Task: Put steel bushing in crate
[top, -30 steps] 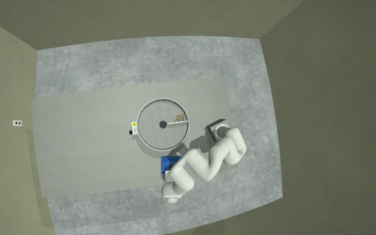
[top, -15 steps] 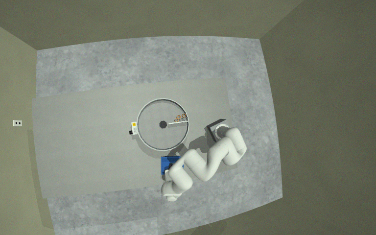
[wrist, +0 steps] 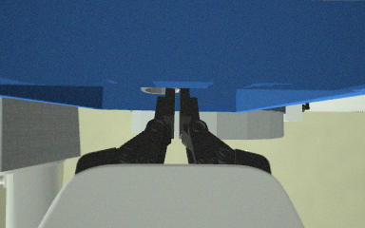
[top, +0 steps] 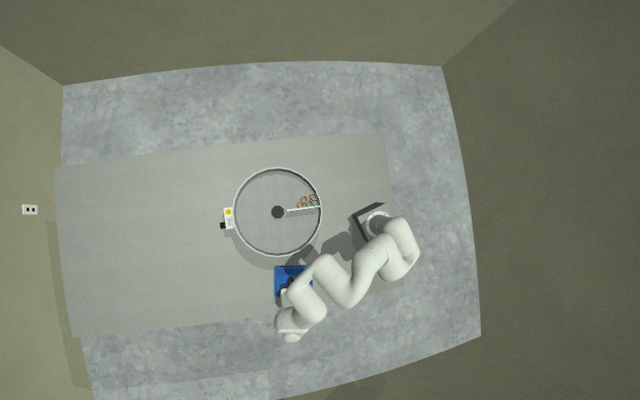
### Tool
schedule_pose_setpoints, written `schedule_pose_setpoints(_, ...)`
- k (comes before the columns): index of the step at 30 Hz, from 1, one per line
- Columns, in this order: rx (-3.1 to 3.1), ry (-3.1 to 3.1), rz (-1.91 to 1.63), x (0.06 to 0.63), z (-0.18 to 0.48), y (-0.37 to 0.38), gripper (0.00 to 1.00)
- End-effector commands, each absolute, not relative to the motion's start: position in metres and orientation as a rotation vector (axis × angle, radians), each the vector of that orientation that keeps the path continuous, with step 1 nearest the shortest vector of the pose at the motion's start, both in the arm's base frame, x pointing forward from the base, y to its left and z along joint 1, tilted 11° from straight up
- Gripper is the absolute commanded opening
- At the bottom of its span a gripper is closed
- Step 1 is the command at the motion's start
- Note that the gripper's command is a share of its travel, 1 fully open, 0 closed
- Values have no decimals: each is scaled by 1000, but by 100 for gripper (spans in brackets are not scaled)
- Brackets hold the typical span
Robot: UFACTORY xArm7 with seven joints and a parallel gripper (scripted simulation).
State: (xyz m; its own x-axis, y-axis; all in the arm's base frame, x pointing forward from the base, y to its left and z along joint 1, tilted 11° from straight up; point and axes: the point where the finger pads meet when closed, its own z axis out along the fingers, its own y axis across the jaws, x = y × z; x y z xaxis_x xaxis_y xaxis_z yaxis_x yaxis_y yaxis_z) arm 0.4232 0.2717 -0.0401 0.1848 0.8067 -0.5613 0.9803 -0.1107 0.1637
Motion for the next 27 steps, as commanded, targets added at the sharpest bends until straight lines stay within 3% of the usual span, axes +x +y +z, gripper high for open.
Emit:
schedule_pose_setpoints(1,1971,1671,-454,424,-39,273,0)
schedule_pose_setpoints(27,1971,1671,-454,425,-42,273,0)
